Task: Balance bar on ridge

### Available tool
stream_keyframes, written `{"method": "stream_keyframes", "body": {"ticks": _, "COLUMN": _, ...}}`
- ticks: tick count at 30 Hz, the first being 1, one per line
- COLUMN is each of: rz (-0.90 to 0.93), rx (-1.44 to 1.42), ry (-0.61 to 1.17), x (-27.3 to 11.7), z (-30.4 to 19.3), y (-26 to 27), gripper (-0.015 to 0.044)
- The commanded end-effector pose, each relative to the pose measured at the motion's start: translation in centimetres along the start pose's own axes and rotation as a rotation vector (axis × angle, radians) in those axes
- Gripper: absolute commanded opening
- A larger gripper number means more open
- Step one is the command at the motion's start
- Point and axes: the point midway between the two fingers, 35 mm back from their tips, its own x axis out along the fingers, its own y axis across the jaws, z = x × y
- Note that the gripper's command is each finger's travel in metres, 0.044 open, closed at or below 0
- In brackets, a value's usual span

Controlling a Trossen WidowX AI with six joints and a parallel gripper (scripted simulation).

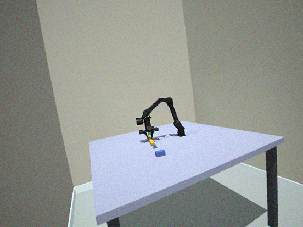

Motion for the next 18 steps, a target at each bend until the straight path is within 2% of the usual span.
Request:
{"method": "stream_keyframes", "body": {"ticks": 1, "rz": -0.015, "rx": -0.001, "ry": 0.002, "x": -1.4, "z": 0.0, "y": -0.3, "gripper": 0.0000}}
{"method": "stream_keyframes", "body": {"ticks": 18, "rz": -0.013, "rx": -0.003, "ry": 0.004, "x": -5.8, "z": 0.0, "y": -0.2, "gripper": 0.0000}}
